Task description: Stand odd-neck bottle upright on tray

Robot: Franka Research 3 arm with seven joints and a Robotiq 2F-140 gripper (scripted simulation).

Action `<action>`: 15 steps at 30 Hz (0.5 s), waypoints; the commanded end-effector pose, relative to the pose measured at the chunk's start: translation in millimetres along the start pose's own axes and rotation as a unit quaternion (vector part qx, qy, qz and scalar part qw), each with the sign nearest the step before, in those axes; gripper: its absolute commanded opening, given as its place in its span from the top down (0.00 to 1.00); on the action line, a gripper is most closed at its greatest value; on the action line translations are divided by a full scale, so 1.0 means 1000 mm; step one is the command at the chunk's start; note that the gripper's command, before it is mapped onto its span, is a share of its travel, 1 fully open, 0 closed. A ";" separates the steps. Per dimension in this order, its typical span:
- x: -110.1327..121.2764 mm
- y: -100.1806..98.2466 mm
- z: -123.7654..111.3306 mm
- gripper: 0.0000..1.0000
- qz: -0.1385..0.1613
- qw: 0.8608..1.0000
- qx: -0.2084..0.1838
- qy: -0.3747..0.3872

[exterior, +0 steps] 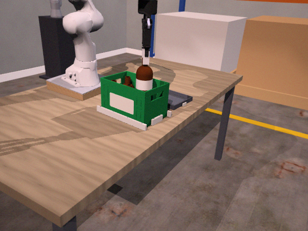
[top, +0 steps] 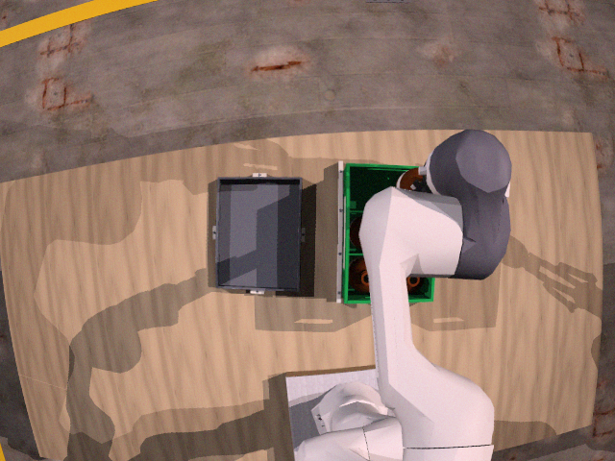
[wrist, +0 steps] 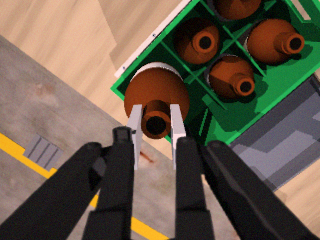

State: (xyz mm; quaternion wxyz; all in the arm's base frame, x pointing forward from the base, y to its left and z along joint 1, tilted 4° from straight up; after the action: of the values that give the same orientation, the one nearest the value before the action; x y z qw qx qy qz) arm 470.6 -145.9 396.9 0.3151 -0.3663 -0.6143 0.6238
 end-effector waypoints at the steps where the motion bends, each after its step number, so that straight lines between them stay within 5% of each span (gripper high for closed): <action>1: 0.000 -0.007 0.001 0.90 0.001 1.000 0.002 0.002; 15: 0.000 -0.018 0.001 0.90 0.001 1.000 0.002 0.002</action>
State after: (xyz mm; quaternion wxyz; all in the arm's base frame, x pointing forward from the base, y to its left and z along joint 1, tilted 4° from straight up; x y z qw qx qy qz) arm 469.5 -145.3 409.9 0.3155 -0.3658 -0.6142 0.6240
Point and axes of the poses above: the point where the finger pads meet when closed, its own y axis out along the fingers, its own x axis across the jaws, z = x × y, the point moved 10 cm from there along -y, back along the fingers, and after that the axes turned 6 degrees about y, right-handed, at the moved point
